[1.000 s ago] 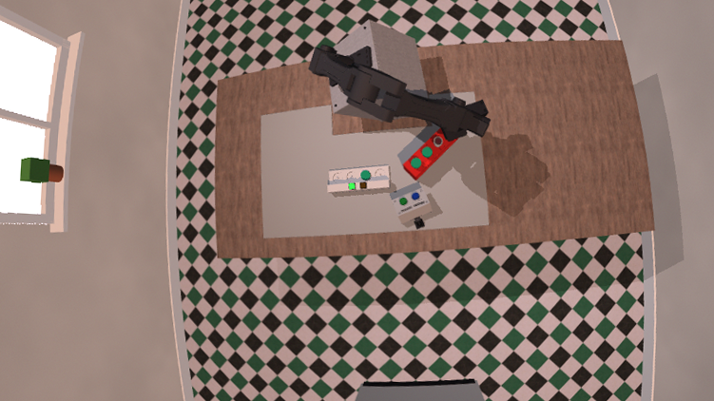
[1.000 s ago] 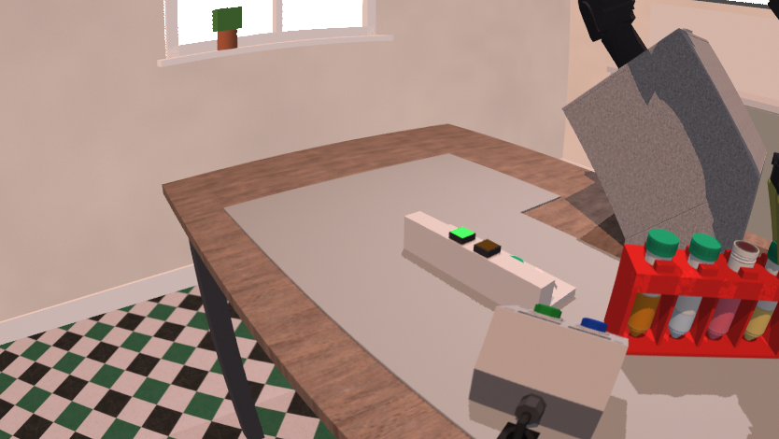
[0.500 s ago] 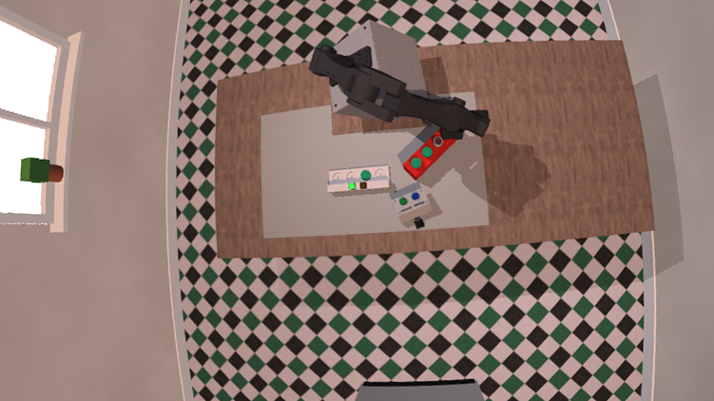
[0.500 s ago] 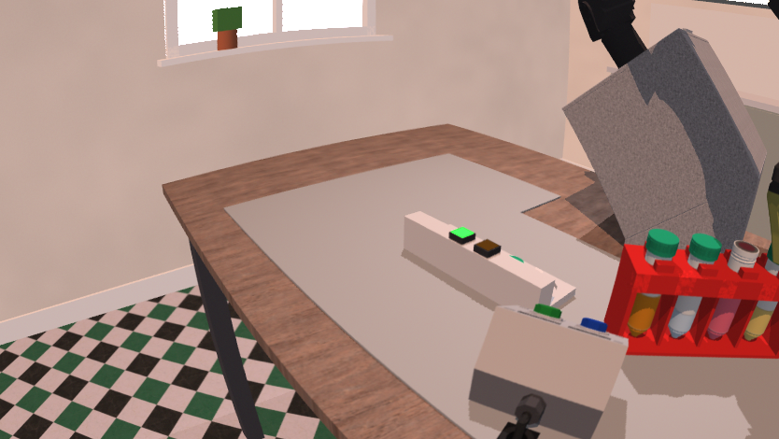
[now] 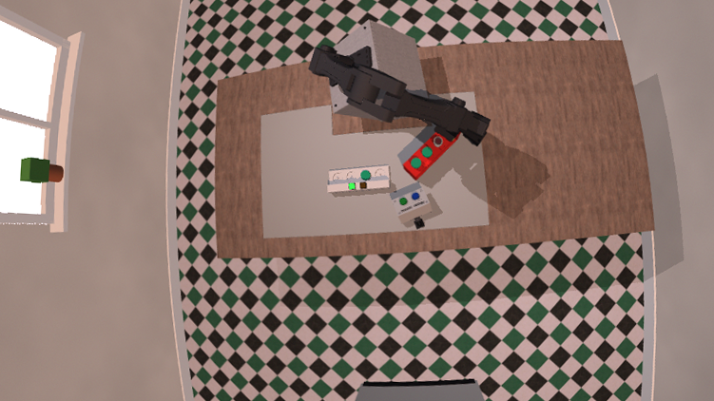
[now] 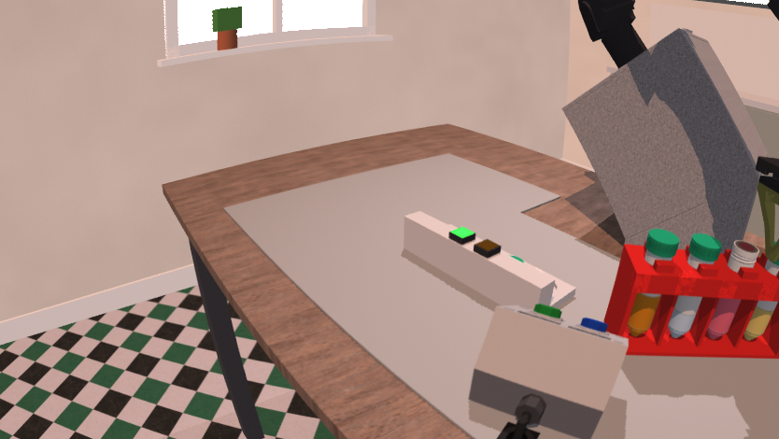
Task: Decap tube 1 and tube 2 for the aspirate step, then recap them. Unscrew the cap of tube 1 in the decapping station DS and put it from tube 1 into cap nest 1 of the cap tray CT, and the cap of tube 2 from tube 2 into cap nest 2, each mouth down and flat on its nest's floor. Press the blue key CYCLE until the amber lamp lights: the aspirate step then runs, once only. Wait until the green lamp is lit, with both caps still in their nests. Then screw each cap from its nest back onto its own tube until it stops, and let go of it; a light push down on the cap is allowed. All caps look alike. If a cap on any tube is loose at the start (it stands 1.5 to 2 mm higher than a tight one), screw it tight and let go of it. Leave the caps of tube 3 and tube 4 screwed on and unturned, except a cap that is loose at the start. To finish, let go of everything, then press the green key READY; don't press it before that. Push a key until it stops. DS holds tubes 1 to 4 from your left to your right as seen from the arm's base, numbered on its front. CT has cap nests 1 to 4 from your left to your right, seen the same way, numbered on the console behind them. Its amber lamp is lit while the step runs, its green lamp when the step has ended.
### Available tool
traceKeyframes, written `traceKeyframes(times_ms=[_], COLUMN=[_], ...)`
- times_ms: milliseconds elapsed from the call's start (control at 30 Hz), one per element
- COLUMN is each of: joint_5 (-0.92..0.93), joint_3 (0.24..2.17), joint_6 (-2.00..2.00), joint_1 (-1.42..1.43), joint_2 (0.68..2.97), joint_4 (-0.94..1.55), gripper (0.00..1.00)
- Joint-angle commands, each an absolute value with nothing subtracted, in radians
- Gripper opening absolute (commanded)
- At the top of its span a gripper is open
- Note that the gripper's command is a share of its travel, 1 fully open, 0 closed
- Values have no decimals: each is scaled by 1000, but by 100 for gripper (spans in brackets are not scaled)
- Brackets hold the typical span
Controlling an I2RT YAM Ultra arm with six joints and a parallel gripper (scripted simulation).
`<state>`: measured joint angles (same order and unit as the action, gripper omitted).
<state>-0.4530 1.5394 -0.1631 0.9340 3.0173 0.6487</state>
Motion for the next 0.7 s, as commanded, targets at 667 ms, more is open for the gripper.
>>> traceKeyframes(times_ms=[667], joint_5=[-455], joint_3=[1544], joint_6=[-831], joint_1=[937], joint_2=[3010], joint_4=[647], gripper=[0])
